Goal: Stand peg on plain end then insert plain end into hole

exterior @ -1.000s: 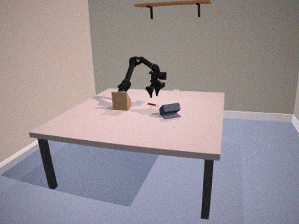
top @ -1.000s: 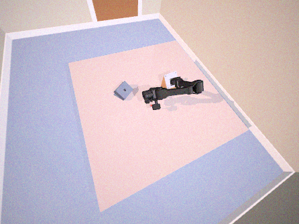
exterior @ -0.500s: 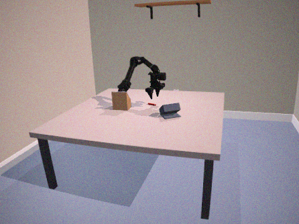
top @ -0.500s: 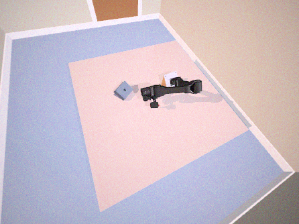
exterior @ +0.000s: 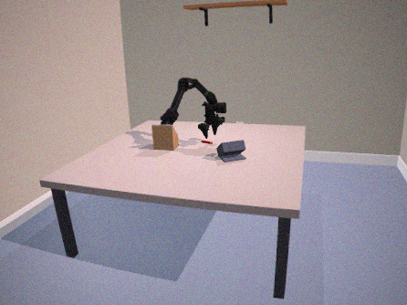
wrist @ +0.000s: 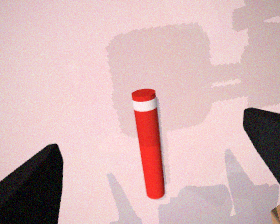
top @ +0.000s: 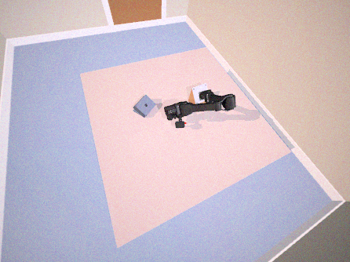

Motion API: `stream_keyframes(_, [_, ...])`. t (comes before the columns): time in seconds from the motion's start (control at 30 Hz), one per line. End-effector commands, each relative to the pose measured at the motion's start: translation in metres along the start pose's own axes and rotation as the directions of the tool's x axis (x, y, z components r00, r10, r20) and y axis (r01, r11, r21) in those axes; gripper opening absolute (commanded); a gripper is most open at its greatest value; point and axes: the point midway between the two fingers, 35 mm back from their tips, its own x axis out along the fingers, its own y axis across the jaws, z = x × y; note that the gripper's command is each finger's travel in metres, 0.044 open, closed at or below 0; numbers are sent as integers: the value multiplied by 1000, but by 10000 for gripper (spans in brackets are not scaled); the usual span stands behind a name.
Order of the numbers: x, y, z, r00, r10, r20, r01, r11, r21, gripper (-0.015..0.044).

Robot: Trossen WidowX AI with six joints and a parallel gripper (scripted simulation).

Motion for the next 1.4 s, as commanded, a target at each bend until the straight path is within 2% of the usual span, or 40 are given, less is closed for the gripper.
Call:
stream_keyframes(0.0, [7,-1,-1,1000,2,-7,-2,1000,9,440])
stream_keyframes(0.77, [41,-1,-5,1000,8,-9,-8,1000,11,440])
stream_keyframes(1.17, [41,-1,-5,1000,8,-9,-8,1000,11,125])
stream_keyframes(1.2, [41,-1,-5,1000,8,-9,-8,1000,11,110])
stream_keyframes(1.37, [41,-1,-5,1000,8,-9,-8,1000,11,110])
